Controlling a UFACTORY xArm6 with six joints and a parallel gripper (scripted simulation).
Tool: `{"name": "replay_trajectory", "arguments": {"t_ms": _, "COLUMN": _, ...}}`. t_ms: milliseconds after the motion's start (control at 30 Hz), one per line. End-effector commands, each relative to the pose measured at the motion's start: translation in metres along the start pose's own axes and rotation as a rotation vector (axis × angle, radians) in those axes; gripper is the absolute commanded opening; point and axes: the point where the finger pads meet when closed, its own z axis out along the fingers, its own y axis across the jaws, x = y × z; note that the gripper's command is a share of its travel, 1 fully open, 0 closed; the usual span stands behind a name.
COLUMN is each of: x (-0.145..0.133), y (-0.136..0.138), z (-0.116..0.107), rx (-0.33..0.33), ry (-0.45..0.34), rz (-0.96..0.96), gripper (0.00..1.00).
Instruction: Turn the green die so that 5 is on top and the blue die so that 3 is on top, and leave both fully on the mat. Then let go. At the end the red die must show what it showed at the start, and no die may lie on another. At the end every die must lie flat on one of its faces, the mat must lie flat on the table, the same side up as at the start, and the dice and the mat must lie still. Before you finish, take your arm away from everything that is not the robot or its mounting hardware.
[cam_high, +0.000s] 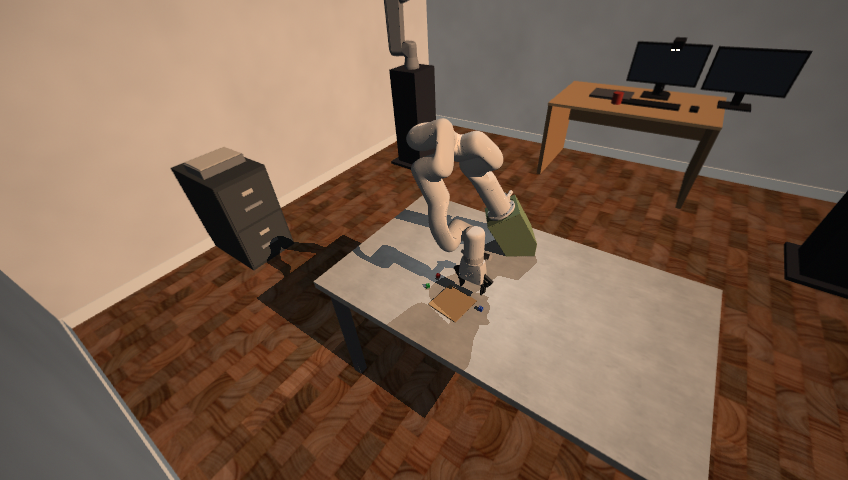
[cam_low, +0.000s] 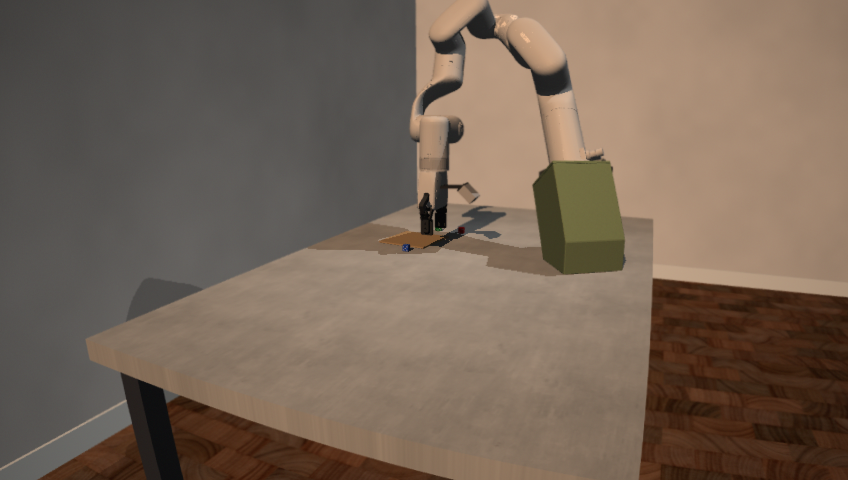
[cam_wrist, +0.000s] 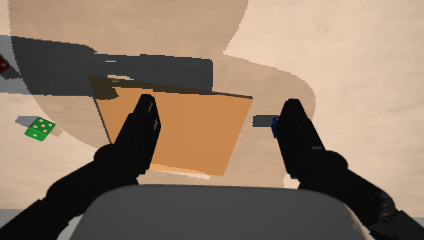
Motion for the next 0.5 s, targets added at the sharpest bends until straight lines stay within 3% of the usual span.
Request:
{"name": "replay_trajectory", "arguments": {"t_ms": 0, "x": -0.013, "y": 0.031, "z": 0.004, "rx": 0.011, "ry": 0.005, "rz": 0.003, "gripper": 1.0}}
{"name": "replay_trajectory", "arguments": {"t_ms": 200, "x": -0.02, "y": 0.061, "z": 0.005, "rx": 0.011, "ry": 0.005, "rz": 0.003, "gripper": 1.0}}
{"name": "replay_trajectory", "arguments": {"t_ms": 467, "x": -0.023, "y": 0.07, "z": 0.005, "rx": 0.011, "ry": 0.005, "rz": 0.003, "gripper": 1.0}}
